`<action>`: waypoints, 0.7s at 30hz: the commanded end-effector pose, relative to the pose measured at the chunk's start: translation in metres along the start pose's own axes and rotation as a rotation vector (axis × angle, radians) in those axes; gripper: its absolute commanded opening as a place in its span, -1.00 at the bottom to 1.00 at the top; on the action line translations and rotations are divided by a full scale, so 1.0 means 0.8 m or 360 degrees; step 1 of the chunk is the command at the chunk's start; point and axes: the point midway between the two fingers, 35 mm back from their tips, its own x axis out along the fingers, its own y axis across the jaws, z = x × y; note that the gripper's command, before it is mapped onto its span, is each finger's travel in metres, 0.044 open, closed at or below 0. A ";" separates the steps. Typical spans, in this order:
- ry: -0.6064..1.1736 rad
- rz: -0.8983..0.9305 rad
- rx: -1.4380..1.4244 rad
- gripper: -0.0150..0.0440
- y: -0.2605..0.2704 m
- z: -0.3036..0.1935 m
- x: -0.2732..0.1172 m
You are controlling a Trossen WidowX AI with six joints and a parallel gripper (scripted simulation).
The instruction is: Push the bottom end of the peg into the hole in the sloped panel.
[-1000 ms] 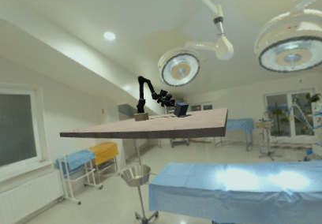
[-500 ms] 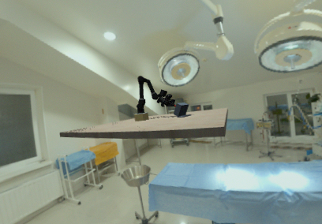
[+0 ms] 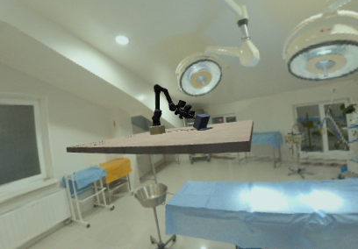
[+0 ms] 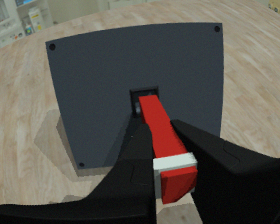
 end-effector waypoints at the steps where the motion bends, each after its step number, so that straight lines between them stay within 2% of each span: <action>1: 0.0007 0.0002 -0.0006 -0.49 0.001 -0.002 0.004; 21: 0.0006 0.0002 -0.0006 -0.49 0.002 -0.003 0.016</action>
